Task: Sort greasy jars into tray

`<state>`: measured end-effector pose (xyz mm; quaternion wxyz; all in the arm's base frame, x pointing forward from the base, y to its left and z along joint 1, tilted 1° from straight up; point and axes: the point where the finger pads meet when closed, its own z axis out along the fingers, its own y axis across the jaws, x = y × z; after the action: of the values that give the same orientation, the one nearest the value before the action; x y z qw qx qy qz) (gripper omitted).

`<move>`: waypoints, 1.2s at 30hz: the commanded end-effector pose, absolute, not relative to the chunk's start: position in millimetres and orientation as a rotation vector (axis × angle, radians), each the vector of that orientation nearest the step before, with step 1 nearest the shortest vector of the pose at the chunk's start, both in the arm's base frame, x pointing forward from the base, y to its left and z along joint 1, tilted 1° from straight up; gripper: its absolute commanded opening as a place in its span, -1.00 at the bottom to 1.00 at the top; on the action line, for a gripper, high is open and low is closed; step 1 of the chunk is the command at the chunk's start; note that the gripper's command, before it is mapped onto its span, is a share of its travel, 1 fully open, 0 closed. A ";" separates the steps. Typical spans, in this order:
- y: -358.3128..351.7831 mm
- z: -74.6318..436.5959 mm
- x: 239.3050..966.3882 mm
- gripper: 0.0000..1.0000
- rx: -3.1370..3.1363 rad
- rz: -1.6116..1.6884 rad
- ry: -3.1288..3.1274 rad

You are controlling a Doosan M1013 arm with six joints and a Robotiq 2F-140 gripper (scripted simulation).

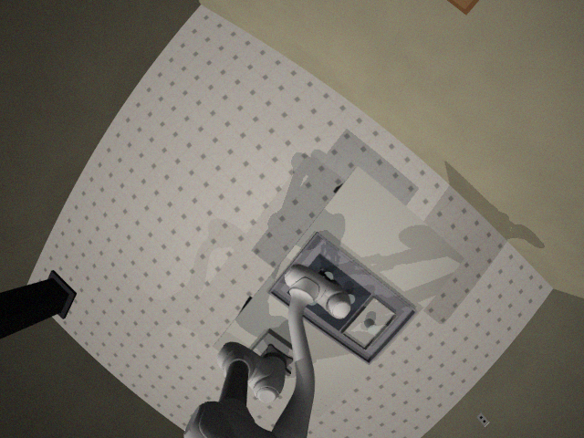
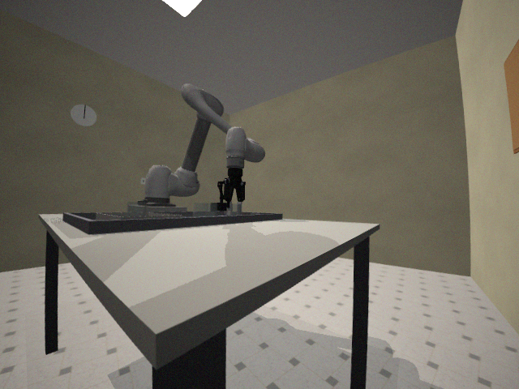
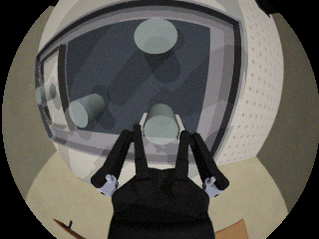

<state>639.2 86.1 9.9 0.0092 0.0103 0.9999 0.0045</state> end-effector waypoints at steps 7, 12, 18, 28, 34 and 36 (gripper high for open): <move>86.1 10.0 639.1 -0.26 0.032 0.014 3.123; 86.1 10.0 639.1 -0.32 0.032 0.014 3.123; 86.1 10.0 639.1 -0.32 0.032 0.014 3.123; 86.1 10.0 639.1 -1.00 0.032 0.014 3.123; 86.1 10.0 639.1 -1.00 0.032 0.014 3.123; 86.1 10.0 639.1 -1.00 0.032 0.014 3.123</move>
<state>639.2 86.1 9.9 0.0092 0.0103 0.9999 0.0045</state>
